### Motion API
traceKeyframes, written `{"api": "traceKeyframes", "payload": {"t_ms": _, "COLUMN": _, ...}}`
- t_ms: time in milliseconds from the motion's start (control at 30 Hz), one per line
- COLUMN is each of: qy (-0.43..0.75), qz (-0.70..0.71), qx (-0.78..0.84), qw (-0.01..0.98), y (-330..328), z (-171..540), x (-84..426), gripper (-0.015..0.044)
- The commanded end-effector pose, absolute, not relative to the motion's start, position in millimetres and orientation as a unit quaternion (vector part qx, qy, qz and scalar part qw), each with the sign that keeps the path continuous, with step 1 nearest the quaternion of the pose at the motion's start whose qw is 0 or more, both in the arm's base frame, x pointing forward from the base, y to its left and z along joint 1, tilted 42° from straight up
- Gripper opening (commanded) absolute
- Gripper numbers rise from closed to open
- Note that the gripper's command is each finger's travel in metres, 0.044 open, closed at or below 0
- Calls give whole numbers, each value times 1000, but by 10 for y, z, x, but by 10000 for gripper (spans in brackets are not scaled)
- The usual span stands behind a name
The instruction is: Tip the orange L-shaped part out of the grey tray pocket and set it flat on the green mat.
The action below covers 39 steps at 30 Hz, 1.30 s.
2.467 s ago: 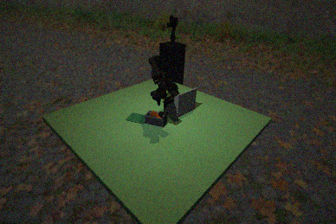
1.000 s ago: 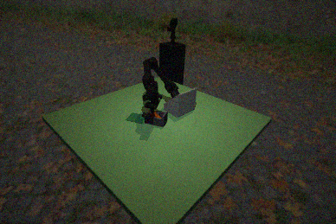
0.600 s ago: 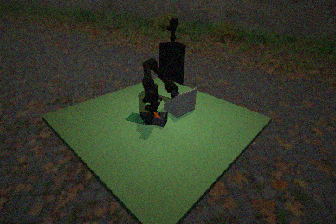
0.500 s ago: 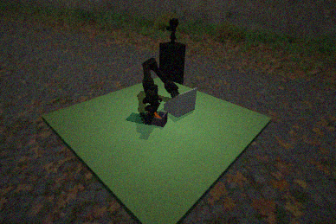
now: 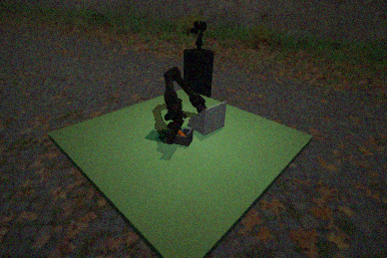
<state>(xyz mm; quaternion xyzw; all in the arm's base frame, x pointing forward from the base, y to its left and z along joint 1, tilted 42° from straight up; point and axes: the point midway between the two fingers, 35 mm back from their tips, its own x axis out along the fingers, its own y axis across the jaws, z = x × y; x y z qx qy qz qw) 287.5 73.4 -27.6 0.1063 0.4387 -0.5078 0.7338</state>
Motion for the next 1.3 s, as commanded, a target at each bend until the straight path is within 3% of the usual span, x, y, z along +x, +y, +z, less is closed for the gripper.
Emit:
{"api": "traceKeyframes", "payload": {"t_ms": 0, "qy": 438, "qz": -508, "qx": 107, "qw": 734, "y": 736, "z": -272, "x": 2879, "gripper": 135}}
{"api": "traceKeyframes", "payload": {"t_ms": 167, "qy": 438, "qz": -508, "qx": 107, "qw": 734, "y": 736, "z": -272, "x": 2879, "gripper": 102}}
{"api": "traceKeyframes", "payload": {"t_ms": 300, "qy": 438, "qz": -508, "qx": 107, "qw": 734, "y": 736, "z": -272, "x": 2879, "gripper": 0}}
{"api": "traceKeyframes", "payload": {"t_ms": 1267, "qy": 440, "qz": -509, "qx": 103, "qw": 733, "y": 967, "z": -5, "x": 2829, "gripper": 0}}
